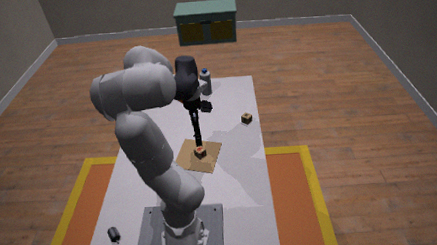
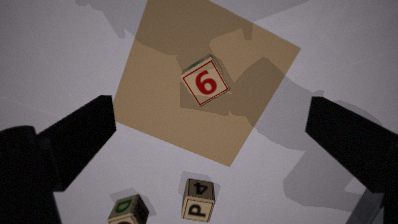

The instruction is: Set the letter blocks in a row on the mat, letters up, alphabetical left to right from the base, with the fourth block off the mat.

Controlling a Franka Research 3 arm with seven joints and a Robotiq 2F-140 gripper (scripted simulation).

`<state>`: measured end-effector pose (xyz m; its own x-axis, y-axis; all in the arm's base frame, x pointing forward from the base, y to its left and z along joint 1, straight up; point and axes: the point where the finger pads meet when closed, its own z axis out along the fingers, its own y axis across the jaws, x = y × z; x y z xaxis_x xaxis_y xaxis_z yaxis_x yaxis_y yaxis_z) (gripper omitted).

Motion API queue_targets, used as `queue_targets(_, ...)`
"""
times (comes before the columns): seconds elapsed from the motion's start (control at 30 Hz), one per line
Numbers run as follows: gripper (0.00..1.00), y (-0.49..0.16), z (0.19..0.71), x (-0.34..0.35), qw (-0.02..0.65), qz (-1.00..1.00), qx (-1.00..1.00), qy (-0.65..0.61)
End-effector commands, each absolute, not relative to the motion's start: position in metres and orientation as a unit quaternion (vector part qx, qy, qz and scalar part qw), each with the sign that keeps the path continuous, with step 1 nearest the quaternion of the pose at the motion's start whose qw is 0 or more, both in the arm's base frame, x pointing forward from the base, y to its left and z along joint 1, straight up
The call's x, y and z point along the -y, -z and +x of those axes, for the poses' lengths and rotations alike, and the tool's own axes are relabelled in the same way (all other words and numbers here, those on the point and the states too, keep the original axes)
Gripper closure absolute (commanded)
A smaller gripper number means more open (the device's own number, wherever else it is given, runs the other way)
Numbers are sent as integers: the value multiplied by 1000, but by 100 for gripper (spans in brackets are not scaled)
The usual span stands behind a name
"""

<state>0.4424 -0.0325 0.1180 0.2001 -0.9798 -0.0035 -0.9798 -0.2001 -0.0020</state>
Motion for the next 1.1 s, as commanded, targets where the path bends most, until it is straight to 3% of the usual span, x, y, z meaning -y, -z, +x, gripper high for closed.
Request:
queue_targets(0.0,0,-118,444,33,-1,-729,-685,2)
queue_targets(1.07,0,-112,443,33,-1,-571,-821,2)
